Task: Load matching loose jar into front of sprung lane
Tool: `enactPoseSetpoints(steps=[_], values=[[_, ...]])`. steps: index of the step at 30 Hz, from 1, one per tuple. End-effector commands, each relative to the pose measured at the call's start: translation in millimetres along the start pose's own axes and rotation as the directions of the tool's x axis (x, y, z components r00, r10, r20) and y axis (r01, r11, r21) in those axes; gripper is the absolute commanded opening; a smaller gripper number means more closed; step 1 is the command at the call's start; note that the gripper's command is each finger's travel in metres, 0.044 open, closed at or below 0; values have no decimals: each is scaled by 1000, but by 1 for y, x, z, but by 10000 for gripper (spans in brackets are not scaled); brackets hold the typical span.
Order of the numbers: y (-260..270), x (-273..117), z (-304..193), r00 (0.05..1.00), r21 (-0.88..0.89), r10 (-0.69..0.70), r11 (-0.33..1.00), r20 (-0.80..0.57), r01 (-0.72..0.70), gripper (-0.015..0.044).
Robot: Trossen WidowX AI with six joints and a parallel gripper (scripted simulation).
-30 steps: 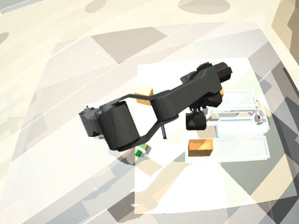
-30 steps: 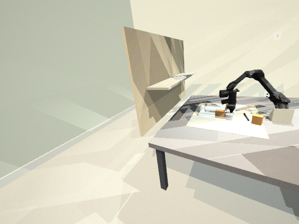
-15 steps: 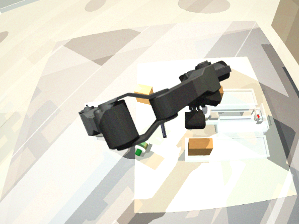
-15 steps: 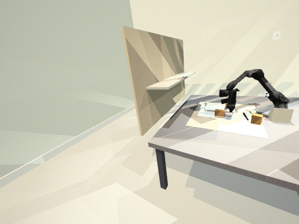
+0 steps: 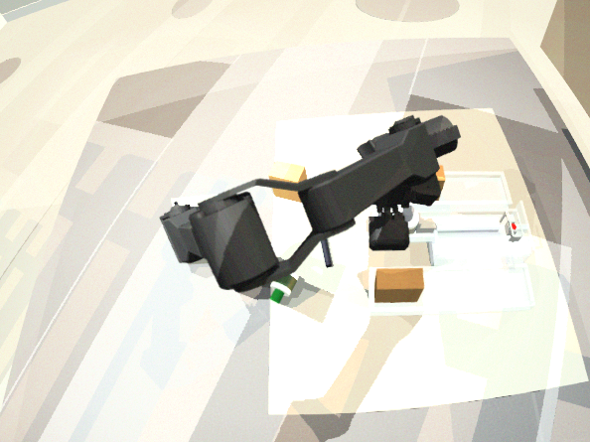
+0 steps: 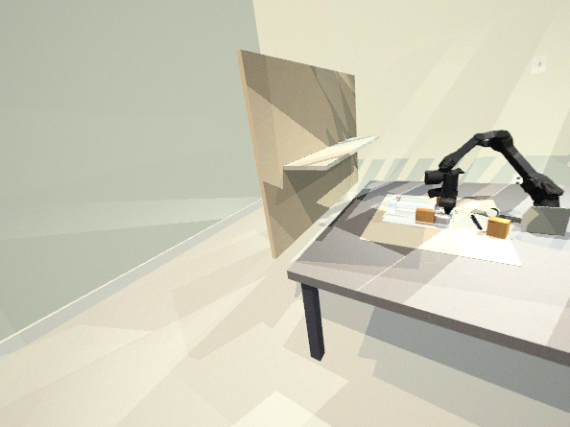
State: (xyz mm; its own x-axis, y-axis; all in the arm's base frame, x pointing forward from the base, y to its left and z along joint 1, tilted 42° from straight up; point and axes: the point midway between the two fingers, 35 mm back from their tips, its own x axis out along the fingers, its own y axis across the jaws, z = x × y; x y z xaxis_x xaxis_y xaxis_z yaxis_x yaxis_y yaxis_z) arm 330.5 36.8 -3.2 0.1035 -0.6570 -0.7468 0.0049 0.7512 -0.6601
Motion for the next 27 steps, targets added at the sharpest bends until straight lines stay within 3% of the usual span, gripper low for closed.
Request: enactPoseSetpoints(steps=[1,16,27], values=[[0,0,0,1000,6,0,1000,0,0,289],[0,-20,-2,1000,6,1,1000,0,-1,305],[3,-22,-37,1000,4,3,1000,-2,-3,305]])
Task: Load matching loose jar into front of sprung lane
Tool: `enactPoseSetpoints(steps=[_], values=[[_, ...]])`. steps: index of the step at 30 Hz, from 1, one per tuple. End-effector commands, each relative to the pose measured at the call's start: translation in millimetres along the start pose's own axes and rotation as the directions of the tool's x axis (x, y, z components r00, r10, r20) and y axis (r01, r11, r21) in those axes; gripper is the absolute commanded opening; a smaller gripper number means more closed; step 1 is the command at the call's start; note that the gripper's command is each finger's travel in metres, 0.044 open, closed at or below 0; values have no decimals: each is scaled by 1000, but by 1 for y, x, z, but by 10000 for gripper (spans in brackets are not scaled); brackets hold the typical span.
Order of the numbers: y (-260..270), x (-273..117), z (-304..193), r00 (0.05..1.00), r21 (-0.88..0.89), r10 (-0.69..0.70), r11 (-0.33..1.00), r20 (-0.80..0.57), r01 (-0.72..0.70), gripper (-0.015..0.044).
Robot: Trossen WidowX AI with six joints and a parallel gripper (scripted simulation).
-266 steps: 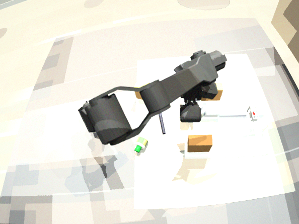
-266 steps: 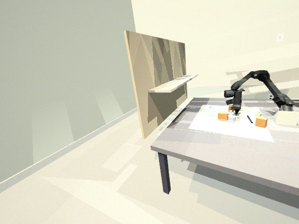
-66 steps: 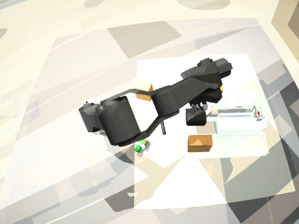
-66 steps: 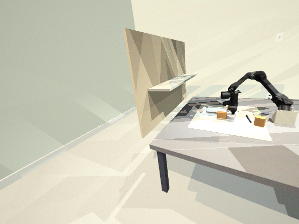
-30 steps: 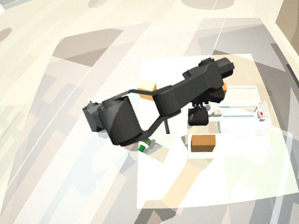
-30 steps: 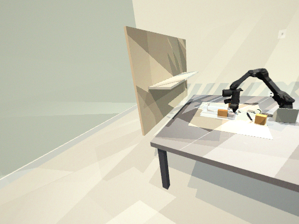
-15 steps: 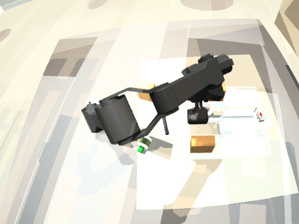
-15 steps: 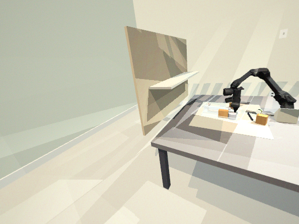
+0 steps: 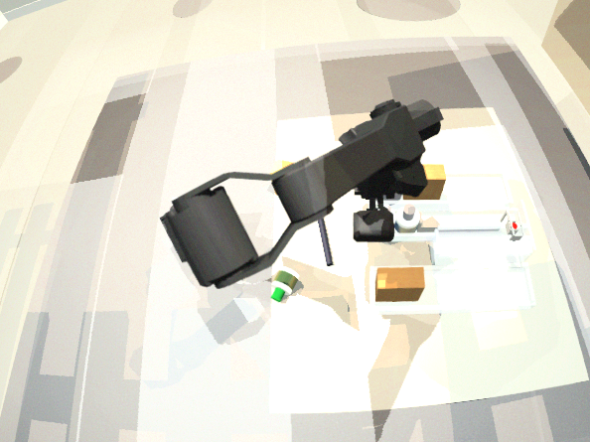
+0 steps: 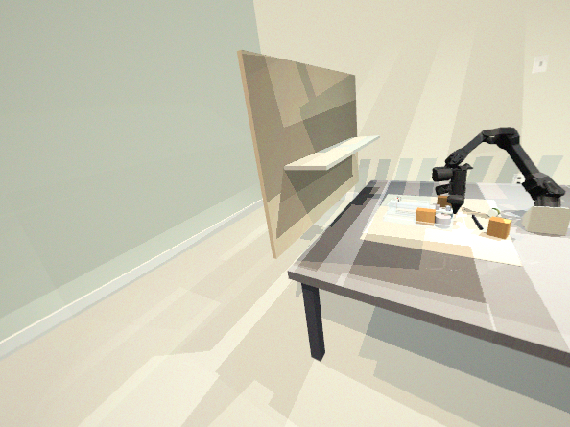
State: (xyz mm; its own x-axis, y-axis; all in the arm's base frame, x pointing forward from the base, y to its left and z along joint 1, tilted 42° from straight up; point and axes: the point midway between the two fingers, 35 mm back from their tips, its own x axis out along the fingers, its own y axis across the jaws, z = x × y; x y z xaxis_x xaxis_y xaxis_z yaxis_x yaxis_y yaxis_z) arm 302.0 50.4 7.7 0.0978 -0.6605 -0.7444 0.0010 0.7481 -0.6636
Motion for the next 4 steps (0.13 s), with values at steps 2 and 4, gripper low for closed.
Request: enactPoseSetpoints(steps=[2,4], values=[[0,-2,-18,1000,8,7,1000,3,-7,305],[0,-2,-25,1000,8,7,1000,3,-7,305]])
